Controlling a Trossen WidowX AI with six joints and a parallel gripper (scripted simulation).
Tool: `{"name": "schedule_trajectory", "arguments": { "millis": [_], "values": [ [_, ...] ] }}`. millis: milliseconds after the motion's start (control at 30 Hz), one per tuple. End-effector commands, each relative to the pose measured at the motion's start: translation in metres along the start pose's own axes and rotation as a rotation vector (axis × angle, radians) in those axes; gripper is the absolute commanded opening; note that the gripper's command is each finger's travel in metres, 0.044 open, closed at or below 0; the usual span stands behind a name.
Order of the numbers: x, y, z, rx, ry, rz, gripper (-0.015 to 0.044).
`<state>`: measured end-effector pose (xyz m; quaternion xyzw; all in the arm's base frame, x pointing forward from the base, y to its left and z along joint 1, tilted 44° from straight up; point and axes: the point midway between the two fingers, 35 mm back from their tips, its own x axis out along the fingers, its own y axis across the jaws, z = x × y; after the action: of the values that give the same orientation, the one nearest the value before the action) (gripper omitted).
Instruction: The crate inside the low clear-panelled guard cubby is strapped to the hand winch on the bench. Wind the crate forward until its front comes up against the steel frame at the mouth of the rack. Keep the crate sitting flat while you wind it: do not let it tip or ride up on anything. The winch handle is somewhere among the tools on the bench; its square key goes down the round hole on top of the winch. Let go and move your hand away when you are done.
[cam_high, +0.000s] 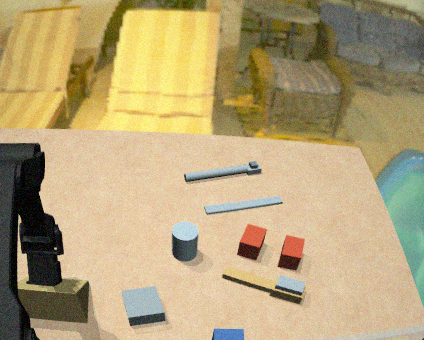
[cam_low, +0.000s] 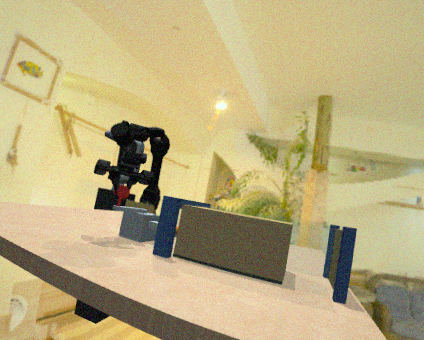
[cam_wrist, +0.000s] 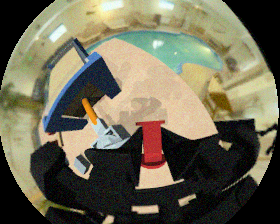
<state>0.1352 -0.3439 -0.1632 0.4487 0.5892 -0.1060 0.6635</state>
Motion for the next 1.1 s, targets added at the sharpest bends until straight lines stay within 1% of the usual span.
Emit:
{"name": "schedule_trajectory", "arguments": {
  "millis": [0,1067],
  "values": [
    [0.007,0.010,0.012,-0.013,-0.005,0.014,0.0000],
    [0.020,0.047,0.042,-0.015,-0.007,0.019,0.0000]
  ]
}}
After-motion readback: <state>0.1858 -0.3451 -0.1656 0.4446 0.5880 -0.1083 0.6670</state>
